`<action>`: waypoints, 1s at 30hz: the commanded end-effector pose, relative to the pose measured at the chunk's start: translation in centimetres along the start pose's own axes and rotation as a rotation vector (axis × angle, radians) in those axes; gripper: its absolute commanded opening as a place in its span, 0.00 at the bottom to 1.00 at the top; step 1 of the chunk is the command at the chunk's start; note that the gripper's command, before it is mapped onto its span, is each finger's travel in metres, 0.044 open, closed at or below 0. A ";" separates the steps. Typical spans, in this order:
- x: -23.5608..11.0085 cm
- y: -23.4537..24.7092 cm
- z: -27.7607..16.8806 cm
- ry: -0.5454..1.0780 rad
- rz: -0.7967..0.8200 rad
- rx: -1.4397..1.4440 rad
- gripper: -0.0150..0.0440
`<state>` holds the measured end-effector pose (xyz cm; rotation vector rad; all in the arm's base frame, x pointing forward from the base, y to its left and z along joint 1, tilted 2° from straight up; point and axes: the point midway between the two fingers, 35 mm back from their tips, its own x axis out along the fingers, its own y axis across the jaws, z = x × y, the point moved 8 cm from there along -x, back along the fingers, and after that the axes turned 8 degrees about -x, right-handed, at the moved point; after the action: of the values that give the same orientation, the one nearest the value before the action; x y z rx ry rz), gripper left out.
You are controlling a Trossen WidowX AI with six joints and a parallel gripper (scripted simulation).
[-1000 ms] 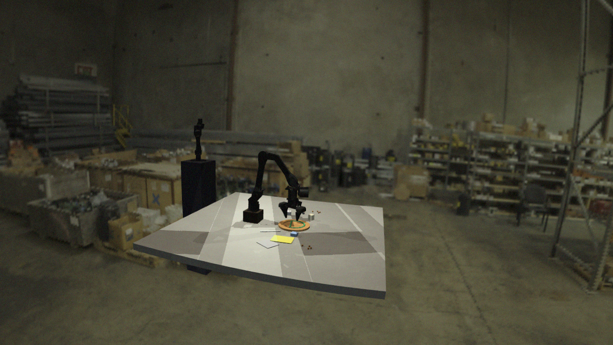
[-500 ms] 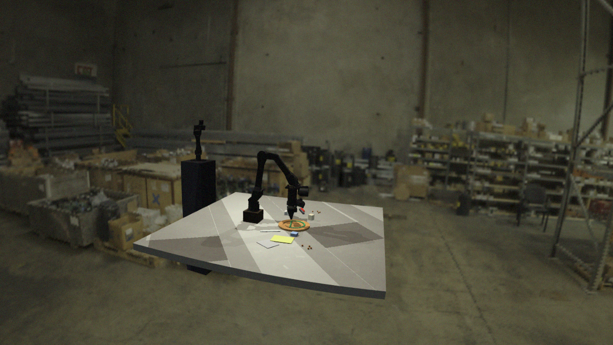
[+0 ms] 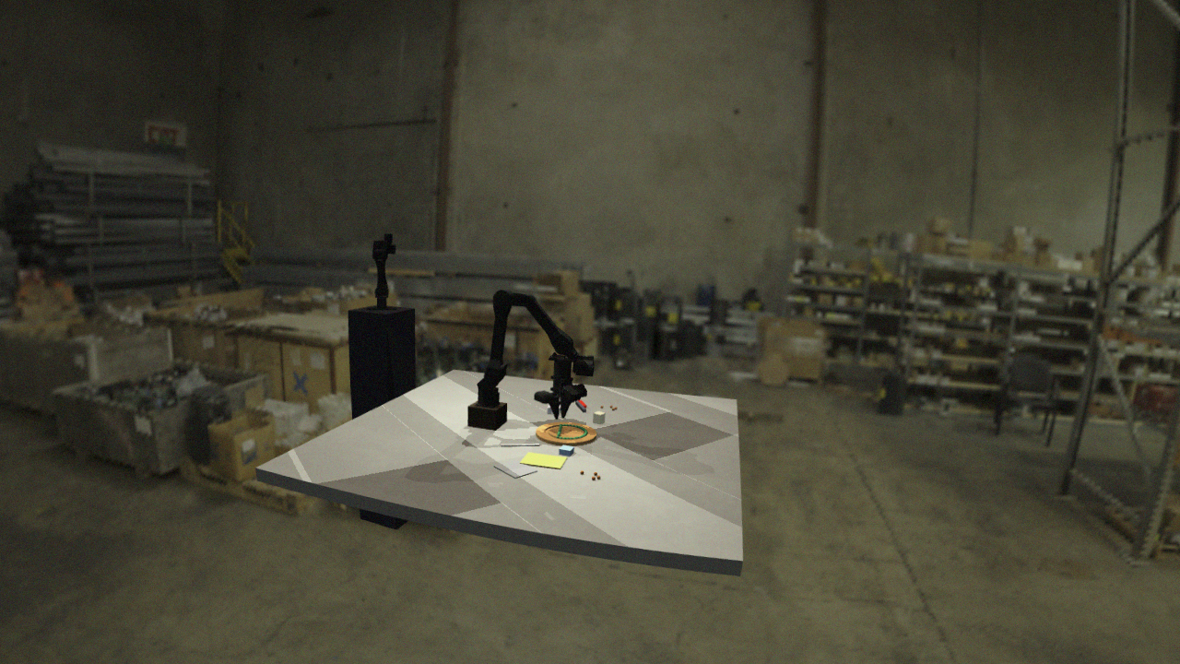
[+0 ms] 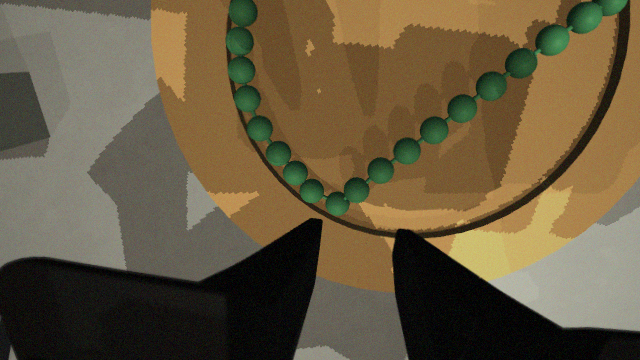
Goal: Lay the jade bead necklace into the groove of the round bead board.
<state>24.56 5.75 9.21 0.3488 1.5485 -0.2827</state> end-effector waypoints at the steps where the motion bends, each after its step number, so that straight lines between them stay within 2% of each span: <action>1: -1.4 -0.2 0.6 -0.010 0.015 0.681 0.46; 14: -1.4 -0.2 0.6 -0.010 0.015 0.681 0.46; 20: 0.2 -0.2 0.6 -0.010 0.015 0.681 0.46; 22: -0.6 0.0 0.8 -0.020 0.027 0.675 0.46; 30: 0.3 0.0 0.8 -0.017 0.024 0.677 0.46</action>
<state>25.40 5.43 9.50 0.8901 1.3889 -0.7855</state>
